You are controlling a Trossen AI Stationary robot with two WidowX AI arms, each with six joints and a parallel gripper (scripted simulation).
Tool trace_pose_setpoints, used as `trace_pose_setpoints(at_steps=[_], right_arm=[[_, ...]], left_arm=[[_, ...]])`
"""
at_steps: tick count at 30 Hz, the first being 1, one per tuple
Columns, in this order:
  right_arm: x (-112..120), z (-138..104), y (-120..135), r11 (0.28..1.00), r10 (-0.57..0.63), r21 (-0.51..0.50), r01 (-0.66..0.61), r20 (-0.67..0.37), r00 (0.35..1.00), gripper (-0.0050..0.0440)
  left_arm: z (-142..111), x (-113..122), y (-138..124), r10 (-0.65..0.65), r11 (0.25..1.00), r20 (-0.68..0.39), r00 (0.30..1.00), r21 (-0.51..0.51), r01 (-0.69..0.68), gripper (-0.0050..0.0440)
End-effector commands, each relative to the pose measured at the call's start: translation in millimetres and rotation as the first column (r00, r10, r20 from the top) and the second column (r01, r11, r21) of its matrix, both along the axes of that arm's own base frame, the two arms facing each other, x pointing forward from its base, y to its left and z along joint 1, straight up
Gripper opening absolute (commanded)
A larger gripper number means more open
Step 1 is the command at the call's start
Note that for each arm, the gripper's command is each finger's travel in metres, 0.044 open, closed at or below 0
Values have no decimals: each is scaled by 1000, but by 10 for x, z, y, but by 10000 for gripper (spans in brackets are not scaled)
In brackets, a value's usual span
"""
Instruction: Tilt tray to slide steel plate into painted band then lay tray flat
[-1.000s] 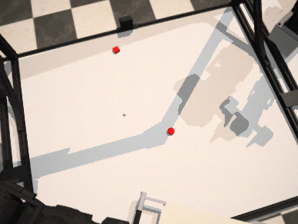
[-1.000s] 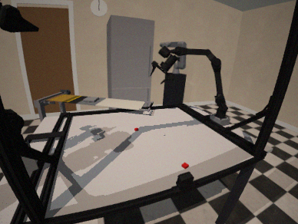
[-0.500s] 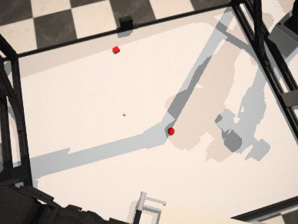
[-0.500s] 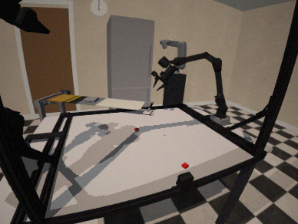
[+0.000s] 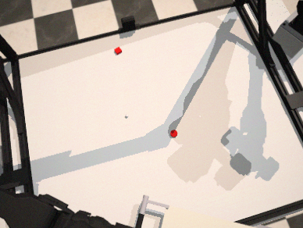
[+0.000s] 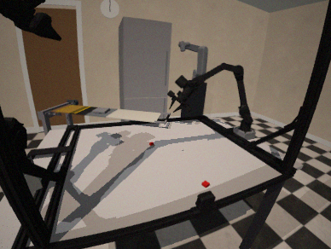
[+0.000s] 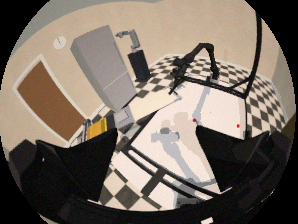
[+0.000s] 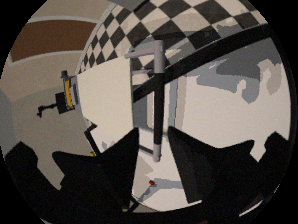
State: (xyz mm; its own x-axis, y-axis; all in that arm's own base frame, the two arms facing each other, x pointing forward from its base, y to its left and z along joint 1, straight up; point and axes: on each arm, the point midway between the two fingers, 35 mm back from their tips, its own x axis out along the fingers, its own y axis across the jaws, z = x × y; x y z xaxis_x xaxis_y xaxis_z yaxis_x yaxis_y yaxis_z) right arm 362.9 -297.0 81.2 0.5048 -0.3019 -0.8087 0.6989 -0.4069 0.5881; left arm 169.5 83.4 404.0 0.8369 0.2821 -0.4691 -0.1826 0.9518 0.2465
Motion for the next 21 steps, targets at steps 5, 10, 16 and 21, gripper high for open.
trace_pose_setpoints(at_steps=[5, 10, 16, 21], right_arm=[[-26, -171, 15, 1000, 2, 14, -2, -13, 1000, 150], [-26, -171, 15, 1000, 2, 14, -2, -13, 1000, 150], [24, -253, -14, 1000, 2, 14, -2, -13, 1000, 150], [106, -390, -62, 1000, 2, 14, -2, -13, 1000, 150]], left_arm=[[-6, 89, 313, 30, 999, -29, 999, -33, -30, 440], [-19, 109, 503, 48, 997, -38, 998, -53, -50, 440], [-39, 103, 756, 71, 994, -43, 997, -78, -74, 440], [-63, 60, 1021, 96, 989, -41, 995, -105, -100, 440]])
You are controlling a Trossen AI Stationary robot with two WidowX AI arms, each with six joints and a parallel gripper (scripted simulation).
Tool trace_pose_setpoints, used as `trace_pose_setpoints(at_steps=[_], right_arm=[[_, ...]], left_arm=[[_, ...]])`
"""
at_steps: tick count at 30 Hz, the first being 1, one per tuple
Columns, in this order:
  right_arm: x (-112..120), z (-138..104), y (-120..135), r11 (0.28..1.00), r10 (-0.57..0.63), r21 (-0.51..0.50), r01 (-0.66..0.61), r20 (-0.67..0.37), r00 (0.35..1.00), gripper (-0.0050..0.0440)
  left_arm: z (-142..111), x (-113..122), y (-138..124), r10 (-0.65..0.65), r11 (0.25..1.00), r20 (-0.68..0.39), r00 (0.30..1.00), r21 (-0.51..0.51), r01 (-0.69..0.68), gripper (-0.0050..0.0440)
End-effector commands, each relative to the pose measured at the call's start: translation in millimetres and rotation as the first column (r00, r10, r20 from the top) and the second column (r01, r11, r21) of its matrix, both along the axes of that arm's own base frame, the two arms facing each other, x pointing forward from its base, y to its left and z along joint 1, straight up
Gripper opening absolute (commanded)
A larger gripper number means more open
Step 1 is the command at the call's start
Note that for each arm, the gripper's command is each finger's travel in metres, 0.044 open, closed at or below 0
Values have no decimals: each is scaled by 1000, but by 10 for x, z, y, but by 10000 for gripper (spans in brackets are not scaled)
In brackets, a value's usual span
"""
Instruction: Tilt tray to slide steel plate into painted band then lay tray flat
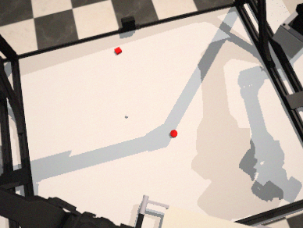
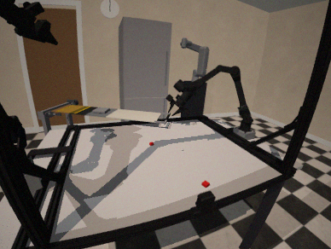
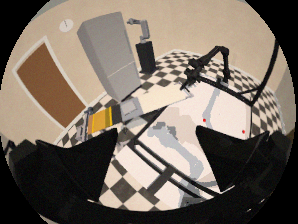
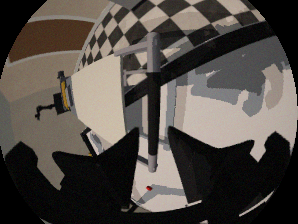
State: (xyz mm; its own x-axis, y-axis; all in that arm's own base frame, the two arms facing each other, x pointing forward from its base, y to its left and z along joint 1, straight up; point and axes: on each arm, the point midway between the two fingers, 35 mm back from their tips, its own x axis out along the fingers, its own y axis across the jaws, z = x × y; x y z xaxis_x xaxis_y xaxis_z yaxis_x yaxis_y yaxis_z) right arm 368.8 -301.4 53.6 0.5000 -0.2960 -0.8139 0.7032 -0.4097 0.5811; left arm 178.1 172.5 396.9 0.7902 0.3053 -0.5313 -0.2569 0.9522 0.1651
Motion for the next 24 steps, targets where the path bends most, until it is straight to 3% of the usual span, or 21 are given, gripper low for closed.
trace_pose_setpoints(at_steps=[1, 9, 18, 24], right_arm=[[64, -141, -27, 1000, 0, 7, 0, -6, 1000, 150], [163, -304, -85, 1000, 0, 7, 0, -6, 1000, 150], [311, -550, -172, 1000, 0, 7, 0, -6, 1000, 150], [311, -550, -172, 1000, 0, 7, 0, -6, 1000, 150]], left_arm=[[3, -40, 183, 18, 1000, 8, 1000, -16, -18, 440], [-32, -155, 509, 53, 998, 25, 998, -46, -52, 440], [-94, -444, 991, 114, 990, 68, 991, -85, -108, 440], [-125, -617, 1195, 145, 986, 94, 985, -99, -135, 440]])
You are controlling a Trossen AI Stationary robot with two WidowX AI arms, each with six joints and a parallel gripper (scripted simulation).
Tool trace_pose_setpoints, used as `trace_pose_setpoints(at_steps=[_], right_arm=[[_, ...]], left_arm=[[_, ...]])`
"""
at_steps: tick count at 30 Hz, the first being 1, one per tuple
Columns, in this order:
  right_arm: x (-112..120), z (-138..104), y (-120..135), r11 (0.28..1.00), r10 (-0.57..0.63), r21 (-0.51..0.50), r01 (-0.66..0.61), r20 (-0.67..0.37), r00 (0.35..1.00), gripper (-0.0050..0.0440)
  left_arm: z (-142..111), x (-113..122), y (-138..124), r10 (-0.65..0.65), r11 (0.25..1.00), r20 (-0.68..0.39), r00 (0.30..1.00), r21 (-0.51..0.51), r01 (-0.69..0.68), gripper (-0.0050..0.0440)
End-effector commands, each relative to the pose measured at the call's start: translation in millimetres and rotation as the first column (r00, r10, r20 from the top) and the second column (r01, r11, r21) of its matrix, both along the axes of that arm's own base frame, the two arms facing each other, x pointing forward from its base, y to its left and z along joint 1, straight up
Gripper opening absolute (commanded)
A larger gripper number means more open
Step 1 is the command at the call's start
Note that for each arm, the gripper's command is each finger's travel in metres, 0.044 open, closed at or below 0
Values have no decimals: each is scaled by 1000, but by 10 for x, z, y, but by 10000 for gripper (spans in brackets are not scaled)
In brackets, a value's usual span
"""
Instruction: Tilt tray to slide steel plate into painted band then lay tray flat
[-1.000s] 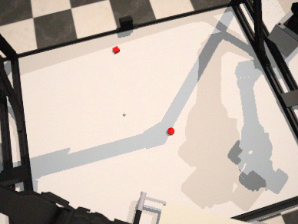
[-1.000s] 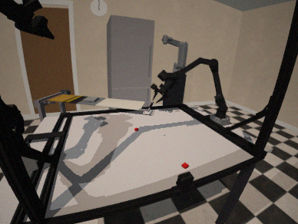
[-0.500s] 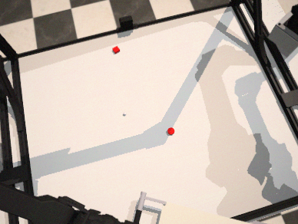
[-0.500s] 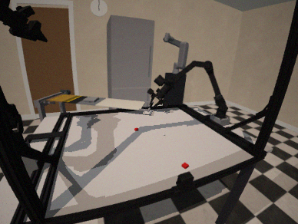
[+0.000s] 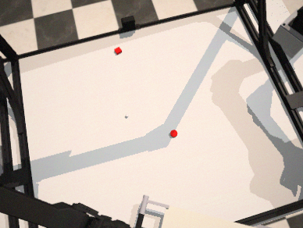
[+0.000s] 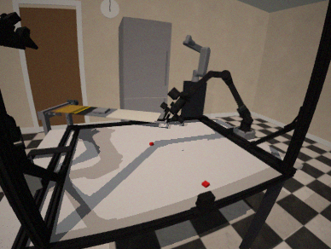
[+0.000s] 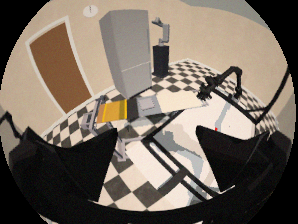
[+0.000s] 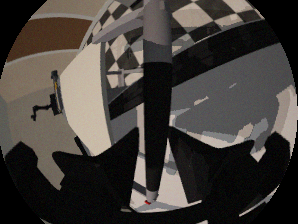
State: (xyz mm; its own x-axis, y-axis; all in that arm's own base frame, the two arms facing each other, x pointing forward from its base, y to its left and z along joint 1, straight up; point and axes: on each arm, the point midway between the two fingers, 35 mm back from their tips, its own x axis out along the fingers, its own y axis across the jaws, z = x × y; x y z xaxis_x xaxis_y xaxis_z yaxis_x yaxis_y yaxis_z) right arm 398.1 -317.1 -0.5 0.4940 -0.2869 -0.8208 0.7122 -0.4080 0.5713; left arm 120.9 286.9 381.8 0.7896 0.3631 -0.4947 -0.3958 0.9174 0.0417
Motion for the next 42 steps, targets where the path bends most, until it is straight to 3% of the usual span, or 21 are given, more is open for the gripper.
trace_pose_setpoints(at_steps=[1, 3, 4, 10, 42], right_arm=[[19, -10, -15, 1000, -7, 1, 7, 4, 1000, 150], [19, -10, -15, 1000, -7, 1, 7, 4, 1000, 150], [19, -10, -15, 1000, -7, 1, 7, 4, 1000, 0], [19, -10, -15, 1000, -7, 1, 7, 4, 1000, 0], [19, 33, -16, 1000, -7, 1, 7, 4, 1000, 0]], left_arm=[[18, -94, 100, 11, 1000, 19, 1000, 6, -11, 440], [1, -194, 196, 28, 1000, 34, 999, 2, -28, 440], [-8, -247, 243, 36, 999, 42, 998, 0, -36, 440], [-61, -572, 485, 85, 996, 90, 992, -7, -85, 440], [-61, -572, 485, 85, 996, 90, 992, -7, -85, 440]])
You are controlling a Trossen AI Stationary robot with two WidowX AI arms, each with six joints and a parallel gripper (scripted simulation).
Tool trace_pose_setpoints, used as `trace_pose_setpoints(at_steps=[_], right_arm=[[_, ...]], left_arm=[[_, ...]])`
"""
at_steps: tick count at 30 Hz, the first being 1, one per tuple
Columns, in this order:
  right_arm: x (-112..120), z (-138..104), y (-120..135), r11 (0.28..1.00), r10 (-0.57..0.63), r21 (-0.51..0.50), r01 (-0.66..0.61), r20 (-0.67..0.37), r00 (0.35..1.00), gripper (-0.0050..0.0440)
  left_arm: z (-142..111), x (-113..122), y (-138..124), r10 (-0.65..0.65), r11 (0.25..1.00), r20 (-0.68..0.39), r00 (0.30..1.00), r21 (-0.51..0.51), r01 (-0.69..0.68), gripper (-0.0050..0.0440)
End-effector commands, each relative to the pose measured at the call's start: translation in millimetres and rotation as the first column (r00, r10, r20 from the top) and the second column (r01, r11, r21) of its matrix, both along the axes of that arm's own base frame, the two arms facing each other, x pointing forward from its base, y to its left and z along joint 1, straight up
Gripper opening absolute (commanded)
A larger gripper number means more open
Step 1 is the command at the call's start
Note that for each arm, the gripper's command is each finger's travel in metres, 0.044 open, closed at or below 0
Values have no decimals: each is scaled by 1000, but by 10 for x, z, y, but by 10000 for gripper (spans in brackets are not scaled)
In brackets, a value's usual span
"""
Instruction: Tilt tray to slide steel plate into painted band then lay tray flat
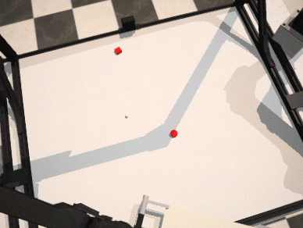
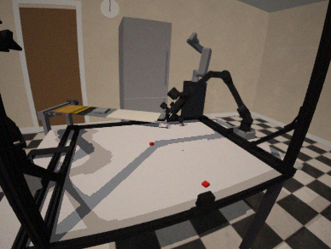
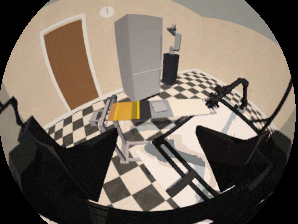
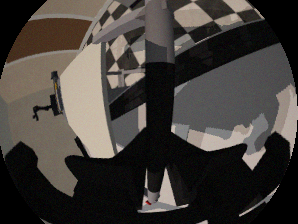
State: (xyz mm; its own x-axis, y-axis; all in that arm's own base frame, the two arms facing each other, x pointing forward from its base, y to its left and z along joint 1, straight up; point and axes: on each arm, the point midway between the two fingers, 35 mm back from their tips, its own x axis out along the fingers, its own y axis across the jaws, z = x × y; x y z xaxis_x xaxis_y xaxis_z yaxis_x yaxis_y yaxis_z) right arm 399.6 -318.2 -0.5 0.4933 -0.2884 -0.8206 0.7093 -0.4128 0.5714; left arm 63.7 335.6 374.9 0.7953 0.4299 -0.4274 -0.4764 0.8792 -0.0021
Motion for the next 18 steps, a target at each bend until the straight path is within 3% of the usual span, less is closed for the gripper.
trace_pose_setpoints(at_steps=[1, 18], right_arm=[[4, 38, -4, 1000, -2, -1, 2, 3, 1000, 0], [5, 97, -5, 1000, -2, -1, 2, 3, 1000, 0]], left_arm=[[8, 0, -2, -2, 1000, 2, 1000, 4, 2, 440], [8, 0, -2, -2, 1000, 2, 1000, 4, 2, 440]])
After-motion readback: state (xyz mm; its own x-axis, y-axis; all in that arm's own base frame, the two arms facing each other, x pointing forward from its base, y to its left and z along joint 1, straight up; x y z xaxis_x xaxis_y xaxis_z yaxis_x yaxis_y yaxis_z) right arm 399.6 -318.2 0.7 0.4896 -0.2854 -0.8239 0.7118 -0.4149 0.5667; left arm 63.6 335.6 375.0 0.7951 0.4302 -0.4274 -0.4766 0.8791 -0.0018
